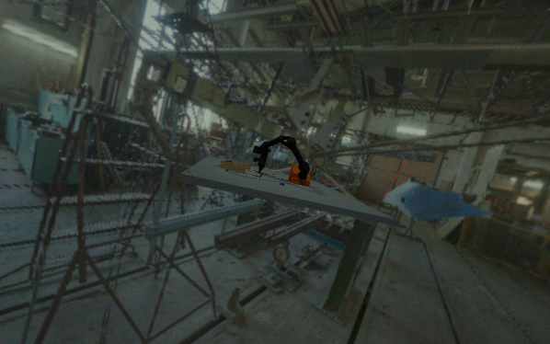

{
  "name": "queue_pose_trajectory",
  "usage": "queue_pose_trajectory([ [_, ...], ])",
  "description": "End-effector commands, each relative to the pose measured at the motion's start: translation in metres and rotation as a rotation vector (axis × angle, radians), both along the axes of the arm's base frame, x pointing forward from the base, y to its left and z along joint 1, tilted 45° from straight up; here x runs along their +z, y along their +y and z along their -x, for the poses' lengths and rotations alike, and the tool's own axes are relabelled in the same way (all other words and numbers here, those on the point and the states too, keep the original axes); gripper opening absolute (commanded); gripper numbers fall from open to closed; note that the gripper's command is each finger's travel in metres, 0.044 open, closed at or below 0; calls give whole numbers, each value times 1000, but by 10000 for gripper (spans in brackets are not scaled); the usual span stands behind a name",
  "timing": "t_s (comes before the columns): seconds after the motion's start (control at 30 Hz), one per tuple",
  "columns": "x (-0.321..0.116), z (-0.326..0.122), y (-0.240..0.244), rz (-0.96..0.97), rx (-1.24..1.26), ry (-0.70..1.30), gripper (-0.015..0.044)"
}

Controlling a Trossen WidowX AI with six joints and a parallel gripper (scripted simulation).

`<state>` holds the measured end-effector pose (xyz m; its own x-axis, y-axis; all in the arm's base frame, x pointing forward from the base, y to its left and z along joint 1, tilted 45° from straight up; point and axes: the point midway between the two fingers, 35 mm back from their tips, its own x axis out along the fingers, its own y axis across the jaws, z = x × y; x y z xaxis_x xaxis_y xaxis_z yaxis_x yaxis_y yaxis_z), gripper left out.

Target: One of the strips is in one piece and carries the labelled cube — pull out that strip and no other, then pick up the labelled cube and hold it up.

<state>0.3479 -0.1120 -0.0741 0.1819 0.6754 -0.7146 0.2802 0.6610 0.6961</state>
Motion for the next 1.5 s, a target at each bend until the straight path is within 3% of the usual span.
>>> queue_pose_trajectory([
  [0.0, -3, 9, 8, -9, 12, 14, 0],
  [1.47, 2, 71, 32, -10, 12, 18, 0],
])
